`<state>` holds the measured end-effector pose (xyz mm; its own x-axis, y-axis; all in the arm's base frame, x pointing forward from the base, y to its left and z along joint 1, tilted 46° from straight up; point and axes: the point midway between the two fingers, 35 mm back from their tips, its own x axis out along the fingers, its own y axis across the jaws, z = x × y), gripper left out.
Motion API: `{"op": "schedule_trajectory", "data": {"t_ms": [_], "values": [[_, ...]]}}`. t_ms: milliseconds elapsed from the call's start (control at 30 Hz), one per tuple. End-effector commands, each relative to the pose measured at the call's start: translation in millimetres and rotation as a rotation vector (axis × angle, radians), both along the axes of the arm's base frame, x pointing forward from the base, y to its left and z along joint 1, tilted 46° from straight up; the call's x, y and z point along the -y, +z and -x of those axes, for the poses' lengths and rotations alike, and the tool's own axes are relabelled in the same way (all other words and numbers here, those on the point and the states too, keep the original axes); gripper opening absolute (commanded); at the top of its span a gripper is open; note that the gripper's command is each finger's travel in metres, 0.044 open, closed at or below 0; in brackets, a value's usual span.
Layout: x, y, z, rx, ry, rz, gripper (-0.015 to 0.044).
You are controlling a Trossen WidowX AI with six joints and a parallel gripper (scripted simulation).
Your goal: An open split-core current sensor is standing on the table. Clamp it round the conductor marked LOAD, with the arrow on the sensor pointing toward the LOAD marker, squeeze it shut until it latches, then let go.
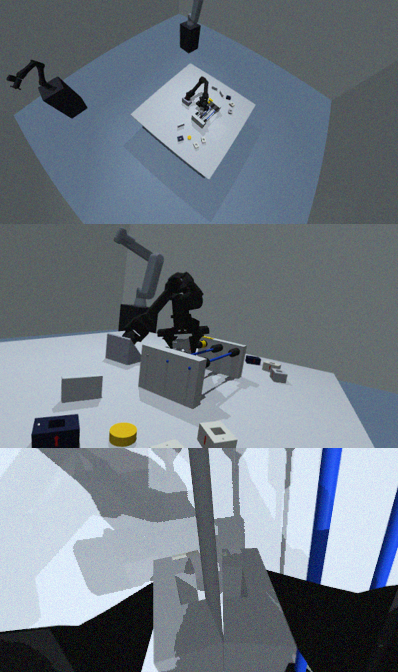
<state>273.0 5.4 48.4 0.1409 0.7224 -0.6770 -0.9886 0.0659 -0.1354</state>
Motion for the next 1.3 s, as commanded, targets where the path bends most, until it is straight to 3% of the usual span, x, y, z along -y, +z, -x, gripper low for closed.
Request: {"op": "schedule_trajectory", "data": {"t_ms": [0, 167, 1100, 1267], "values": [[2.7, 1.3, -0.3, -0.017, 0.015, 0.006, 0.044], [20.6, 12.8, 2.1, -0.131, 0.128, 0.032, 0.044], [-2.2, -12.2, 5.7, -0.165, 0.164, 0.033, 0.044], [-1.2, -9.9, 3.6, -0.146, 0.153, 0.031, 0.0407]]}}
